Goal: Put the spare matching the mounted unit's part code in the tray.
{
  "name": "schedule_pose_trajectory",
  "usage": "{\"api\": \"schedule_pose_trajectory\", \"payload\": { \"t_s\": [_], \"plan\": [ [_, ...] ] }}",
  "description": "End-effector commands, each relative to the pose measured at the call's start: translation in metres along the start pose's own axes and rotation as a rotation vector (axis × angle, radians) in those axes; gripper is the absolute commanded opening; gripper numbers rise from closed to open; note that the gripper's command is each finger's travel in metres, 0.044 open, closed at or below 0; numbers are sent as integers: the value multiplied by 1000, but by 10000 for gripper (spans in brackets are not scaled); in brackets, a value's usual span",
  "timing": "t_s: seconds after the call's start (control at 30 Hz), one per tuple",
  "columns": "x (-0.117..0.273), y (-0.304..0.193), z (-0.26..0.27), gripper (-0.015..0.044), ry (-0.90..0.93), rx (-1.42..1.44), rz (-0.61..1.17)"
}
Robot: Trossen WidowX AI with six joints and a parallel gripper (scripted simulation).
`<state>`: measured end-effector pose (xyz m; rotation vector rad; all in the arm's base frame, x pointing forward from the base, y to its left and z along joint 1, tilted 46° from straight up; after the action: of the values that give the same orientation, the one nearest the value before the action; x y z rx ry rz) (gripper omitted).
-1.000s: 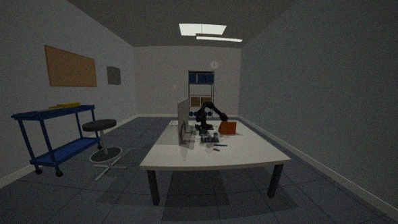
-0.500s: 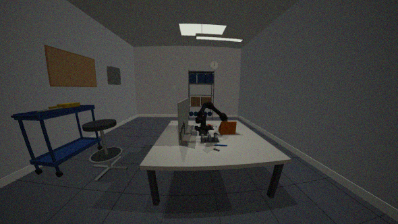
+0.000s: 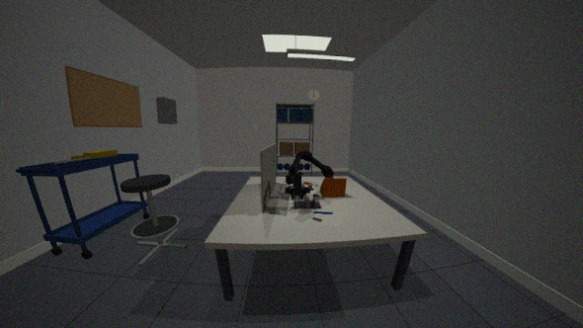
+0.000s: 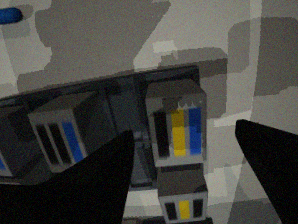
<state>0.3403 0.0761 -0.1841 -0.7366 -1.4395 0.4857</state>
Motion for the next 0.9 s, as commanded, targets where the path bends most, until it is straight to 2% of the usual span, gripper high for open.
{"api": "schedule_pose_trajectory", "payload": {
  "t_s": [0.0, 0.83, 0.87],
  "plan": [
    [-8, -1, 1, 300, -3, 9, 5],
    [-38, -3, 3, 300, -2, 8, 8],
    [-37, -3, 2, 274, 1, 0, 4]
  ]
}}
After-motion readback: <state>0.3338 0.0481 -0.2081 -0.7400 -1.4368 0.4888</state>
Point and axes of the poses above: the point midway between the two fingers, 35 mm back from their tips, its own x axis back along the fingers, its own z axis across the jaws, y = z × x, the point moved 1 cm from there along x, back along the fingers, and after that the axes turned 2 degrees about x, right-handed, at the moved point
